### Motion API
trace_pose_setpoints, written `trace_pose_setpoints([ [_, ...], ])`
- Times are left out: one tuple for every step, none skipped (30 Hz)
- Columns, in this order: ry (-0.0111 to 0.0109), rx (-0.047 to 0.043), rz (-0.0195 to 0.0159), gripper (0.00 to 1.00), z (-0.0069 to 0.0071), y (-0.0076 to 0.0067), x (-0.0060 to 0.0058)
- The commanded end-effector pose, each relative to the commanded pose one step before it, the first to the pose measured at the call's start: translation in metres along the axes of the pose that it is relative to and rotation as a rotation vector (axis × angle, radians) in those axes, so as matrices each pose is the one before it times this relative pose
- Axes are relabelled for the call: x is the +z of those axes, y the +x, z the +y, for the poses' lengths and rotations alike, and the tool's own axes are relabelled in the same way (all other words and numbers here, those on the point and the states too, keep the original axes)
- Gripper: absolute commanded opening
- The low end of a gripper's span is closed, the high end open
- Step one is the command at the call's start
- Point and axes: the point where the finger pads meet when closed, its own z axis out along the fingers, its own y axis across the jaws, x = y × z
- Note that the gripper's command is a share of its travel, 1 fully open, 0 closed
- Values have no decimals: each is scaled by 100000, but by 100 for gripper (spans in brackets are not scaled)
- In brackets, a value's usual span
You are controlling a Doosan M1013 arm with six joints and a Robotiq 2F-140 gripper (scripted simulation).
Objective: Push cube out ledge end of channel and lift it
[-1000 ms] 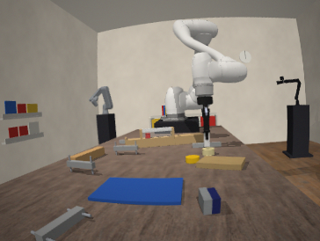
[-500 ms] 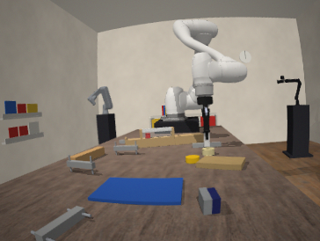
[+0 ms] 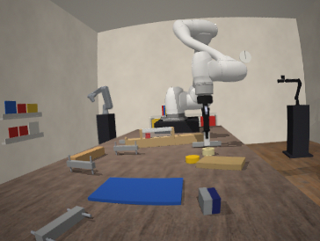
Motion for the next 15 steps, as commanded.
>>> trace_pose_setpoints([
  [6,0,-26,0,-5,-9,-1736],
  [0,0,0,0,0,0,-953],
  [0,0,0,0,0,0,-1077],
  [0,0,0,0,0,0,-1156],
  [0,0,0,0,0,0,-1182],
  [0,0,0,0,0,0,-1151],
  [0,0,0,0,0,0,-1061],
  [0,0,0,0,0,0,-918],
  [0,0,0,0,0,0,-730],
  [0,0,0,0,0,0,-518],
  [0,0,0,0,0,0,-306],
  [0,0,0,0,0,0,0],
  [0,0,0,0,0,0,0],
  [0,0,0,0,0,0,-127],
  [0,0,0,0,0,0,-20],
])
